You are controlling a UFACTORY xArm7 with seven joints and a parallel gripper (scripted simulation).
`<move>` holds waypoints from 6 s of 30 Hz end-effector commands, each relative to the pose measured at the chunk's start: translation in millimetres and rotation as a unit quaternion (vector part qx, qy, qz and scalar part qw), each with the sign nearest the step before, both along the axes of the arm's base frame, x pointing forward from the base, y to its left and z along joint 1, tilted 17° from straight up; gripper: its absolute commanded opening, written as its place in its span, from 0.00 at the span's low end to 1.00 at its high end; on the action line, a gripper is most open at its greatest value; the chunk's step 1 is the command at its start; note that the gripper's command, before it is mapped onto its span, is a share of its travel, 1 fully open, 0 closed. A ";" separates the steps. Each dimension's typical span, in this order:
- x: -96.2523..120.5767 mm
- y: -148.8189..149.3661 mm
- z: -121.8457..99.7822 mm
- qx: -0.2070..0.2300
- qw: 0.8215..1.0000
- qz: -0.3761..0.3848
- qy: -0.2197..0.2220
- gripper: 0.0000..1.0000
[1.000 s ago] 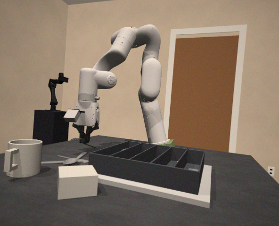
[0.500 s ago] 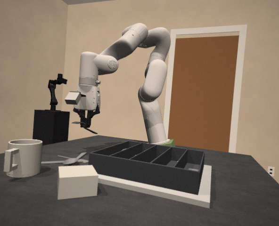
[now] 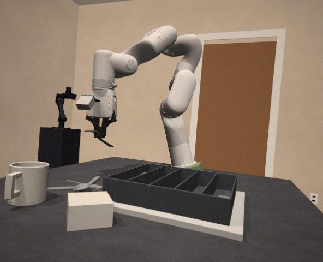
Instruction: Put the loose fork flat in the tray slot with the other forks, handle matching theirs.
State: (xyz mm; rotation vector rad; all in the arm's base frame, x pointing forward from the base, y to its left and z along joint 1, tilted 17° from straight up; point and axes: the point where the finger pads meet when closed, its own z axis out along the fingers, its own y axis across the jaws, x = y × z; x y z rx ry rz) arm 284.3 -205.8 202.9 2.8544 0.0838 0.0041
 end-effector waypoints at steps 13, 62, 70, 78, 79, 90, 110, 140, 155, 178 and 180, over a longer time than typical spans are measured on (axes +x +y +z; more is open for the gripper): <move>0.9 0.5 4.0 -0.001 1.000 0.000 -0.001 0.02; 89.6 255.7 -68.4 -0.001 0.999 0.046 0.011 0.02; 90.2 256.5 -66.3 -0.002 0.976 0.210 0.057 0.02; 90.8 257.2 -64.6 -0.006 0.919 0.380 0.106 0.02; 90.9 257.3 -64.4 -0.007 0.910 0.398 0.112 0.02; 91.5 257.6 -64.3 -0.020 0.779 0.600 0.179 0.02; 91.6 256.2 -69.7 -0.029 0.401 0.872 0.279 0.02; 81.8 256.1 -69.9 -0.187 0.052 0.941 0.277 0.02; 81.9 255.9 -70.6 -0.187 0.052 0.941 0.278 0.02; 82.3 245.1 -107.2 -0.187 0.052 0.941 0.278 0.02; 82.4 243.6 -112.3 -0.187 0.052 0.941 0.278 0.02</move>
